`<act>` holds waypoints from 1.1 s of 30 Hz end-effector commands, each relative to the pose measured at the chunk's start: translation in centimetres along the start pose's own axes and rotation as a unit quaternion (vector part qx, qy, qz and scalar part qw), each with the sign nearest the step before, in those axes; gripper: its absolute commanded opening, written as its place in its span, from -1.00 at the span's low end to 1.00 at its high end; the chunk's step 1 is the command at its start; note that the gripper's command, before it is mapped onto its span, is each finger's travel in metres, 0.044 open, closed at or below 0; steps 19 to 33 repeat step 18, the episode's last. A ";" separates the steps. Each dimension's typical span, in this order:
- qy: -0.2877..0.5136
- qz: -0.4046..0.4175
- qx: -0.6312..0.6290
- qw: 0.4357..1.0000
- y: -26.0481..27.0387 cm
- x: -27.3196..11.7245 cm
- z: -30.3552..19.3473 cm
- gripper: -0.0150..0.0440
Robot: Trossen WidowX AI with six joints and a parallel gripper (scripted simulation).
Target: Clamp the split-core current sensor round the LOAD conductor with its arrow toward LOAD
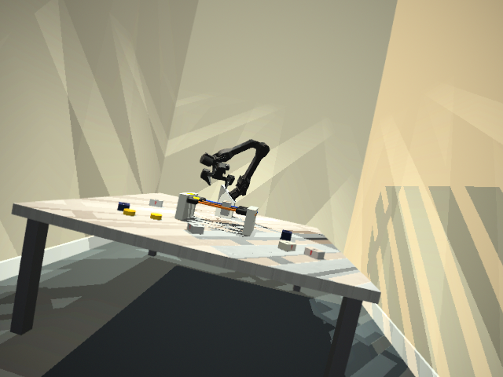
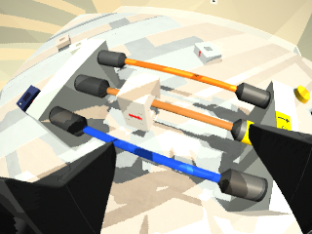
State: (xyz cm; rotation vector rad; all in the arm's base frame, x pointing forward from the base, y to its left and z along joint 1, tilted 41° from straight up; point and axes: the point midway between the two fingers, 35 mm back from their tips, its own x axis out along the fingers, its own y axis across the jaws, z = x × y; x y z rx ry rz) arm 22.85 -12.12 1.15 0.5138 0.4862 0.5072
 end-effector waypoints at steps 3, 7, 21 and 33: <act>0.004 0.001 0.004 1.000 -0.1 0.1 0.0 1.00; 0.004 0.001 0.004 1.000 -0.1 0.1 0.0 1.00; 0.030 0.006 0.079 0.996 -0.3 0.5 0.5 1.00; 0.030 0.006 0.079 0.996 -0.3 0.5 0.5 1.00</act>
